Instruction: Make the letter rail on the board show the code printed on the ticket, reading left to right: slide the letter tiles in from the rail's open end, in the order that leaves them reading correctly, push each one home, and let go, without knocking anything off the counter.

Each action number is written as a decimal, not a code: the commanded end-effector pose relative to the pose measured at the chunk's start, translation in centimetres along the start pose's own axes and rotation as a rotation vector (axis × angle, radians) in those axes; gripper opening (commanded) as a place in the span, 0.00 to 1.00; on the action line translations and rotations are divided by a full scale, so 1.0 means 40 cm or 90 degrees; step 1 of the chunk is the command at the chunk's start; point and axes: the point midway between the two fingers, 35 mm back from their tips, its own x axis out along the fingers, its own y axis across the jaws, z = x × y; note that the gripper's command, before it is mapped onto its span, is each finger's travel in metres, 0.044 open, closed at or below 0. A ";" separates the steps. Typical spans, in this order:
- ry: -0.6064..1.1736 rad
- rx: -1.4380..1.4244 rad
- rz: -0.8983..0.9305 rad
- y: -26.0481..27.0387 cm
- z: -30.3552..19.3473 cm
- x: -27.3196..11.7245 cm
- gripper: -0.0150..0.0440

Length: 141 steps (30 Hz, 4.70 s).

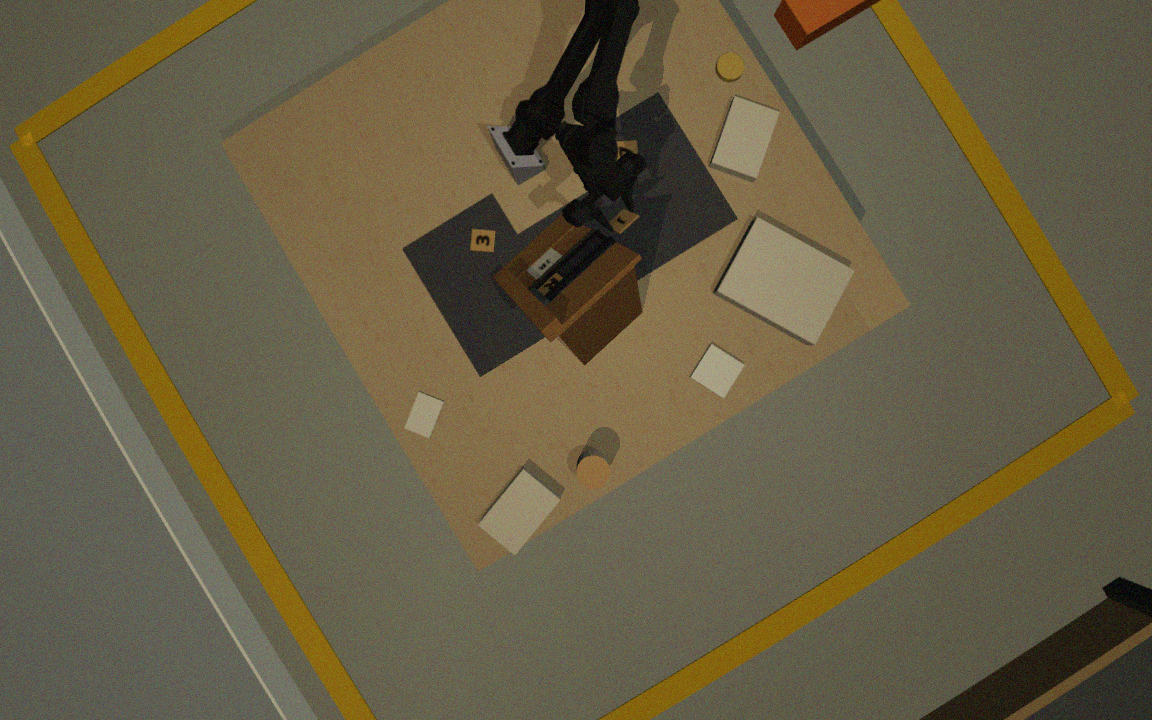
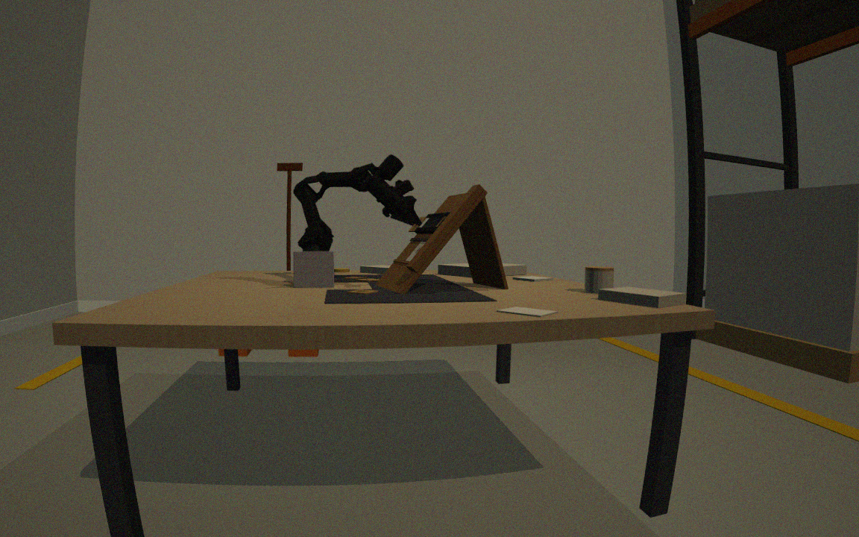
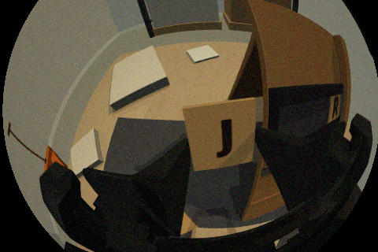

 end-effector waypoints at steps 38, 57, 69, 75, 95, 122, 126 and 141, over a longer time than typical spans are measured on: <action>-0.001 -0.005 0.002 -0.050 0.003 -0.001 0.25; -0.001 -0.006 0.002 -0.074 0.004 -0.001 0.25; -0.002 -0.006 0.002 -0.089 0.004 -0.002 0.25; -0.002 -0.006 0.002 -0.097 0.004 -0.002 0.25; -0.002 -0.006 0.002 -0.122 0.005 -0.002 0.25; -0.002 -0.007 0.002 -0.155 0.005 -0.002 0.25; -0.002 -0.007 0.002 -0.157 0.004 -0.002 0.25; -0.002 -0.007 0.002 -0.176 0.003 -0.002 0.25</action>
